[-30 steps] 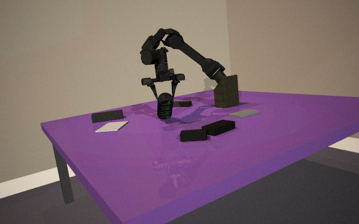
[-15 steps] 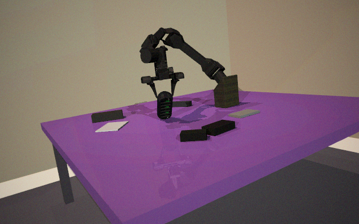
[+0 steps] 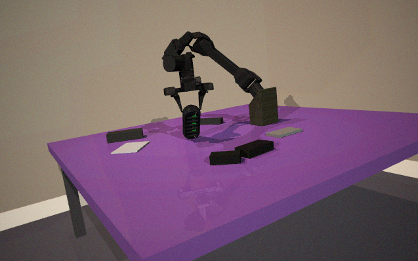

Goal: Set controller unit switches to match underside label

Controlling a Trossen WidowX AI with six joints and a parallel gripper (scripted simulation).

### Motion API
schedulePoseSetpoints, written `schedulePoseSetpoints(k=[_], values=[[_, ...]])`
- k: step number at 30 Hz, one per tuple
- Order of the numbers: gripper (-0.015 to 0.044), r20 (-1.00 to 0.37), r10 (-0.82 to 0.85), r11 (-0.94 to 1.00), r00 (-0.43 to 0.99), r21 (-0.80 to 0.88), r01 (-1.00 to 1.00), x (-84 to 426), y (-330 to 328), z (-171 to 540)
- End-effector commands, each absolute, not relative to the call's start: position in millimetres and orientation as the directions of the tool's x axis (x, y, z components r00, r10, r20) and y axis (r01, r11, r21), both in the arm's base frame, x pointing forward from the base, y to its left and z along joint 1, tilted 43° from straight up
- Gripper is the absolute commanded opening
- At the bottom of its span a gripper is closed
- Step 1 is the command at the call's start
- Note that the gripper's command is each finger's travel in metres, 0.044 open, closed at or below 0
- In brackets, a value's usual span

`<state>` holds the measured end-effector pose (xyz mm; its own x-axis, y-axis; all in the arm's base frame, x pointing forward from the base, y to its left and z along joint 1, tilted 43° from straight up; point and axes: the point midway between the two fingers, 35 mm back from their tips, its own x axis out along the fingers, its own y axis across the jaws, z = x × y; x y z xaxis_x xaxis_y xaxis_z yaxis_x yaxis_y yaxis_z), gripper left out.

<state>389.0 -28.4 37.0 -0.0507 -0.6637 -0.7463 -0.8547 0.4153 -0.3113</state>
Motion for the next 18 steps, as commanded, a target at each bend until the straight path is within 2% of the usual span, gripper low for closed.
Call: schedulePoseSetpoints(k=[1,18], values=[[0.0336,-0.741,-0.669,0.413,-0.053,-0.312,-0.856,386.7,-32.8,42.3],[0.0336,-0.741,-0.67,0.412,-0.053,-0.311,-0.856,380.1,-38.5,53.0]])
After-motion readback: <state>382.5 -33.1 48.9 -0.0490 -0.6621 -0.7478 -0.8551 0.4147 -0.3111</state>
